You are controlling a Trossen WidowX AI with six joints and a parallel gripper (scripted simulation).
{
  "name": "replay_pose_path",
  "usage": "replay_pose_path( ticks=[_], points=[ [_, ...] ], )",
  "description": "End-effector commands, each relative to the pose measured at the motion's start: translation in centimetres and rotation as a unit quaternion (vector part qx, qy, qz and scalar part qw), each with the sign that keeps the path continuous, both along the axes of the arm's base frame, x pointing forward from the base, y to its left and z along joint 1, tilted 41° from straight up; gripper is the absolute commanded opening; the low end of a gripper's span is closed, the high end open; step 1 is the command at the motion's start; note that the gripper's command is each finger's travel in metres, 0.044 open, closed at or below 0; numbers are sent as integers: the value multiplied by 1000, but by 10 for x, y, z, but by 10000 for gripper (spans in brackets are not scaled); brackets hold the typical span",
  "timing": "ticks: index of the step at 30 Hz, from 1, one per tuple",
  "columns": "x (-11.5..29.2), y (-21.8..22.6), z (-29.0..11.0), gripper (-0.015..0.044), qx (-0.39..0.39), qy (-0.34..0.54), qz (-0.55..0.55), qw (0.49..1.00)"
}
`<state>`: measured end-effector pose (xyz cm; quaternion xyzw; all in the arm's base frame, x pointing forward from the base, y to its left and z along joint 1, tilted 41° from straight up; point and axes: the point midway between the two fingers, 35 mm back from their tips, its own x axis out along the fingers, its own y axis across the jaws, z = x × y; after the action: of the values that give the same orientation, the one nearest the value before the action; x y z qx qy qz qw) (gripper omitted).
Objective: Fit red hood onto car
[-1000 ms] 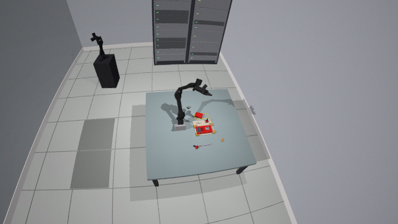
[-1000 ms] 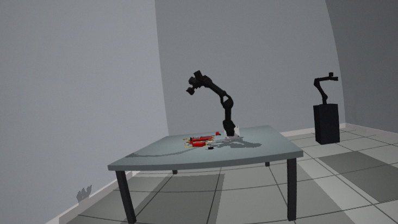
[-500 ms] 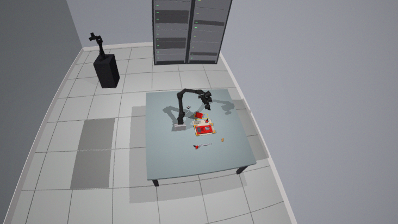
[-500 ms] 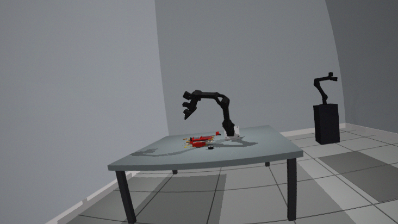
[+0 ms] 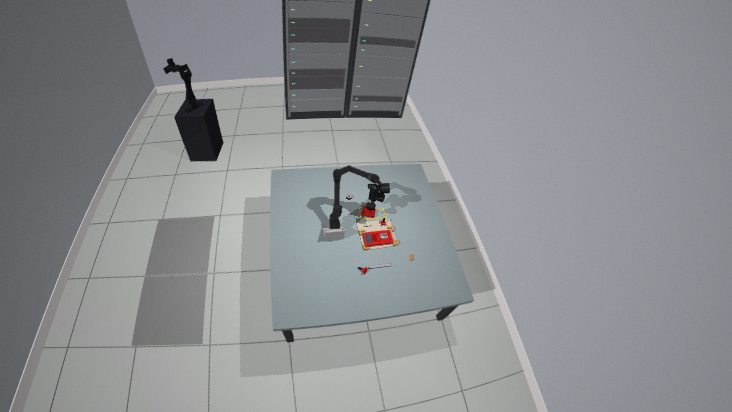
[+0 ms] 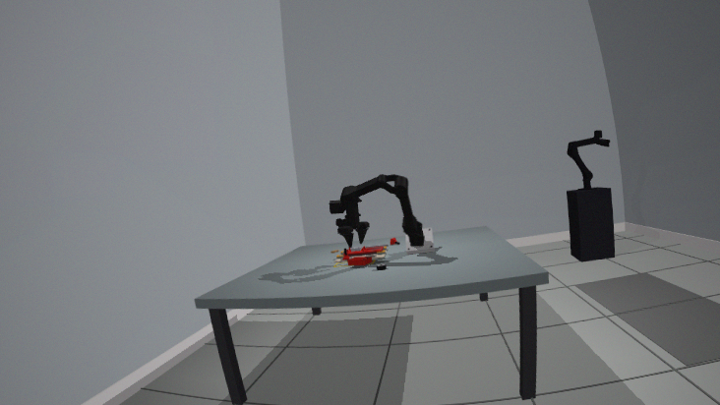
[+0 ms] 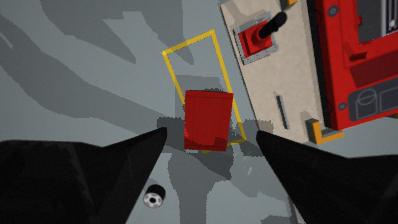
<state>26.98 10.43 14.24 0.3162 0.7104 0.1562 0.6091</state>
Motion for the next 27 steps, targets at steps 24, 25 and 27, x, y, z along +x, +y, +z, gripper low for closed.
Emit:
replay_pose_path(
  ticks=[24, 25, 27],
  points=[
    [-9, 17, -15, 440, 5, 23, -2, 1000],
    [-9, 17, -16, 440, 5, 23, -2, 1000],
    [-10, 18, -18, 440, 5, 23, -2, 1000]
  ],
)
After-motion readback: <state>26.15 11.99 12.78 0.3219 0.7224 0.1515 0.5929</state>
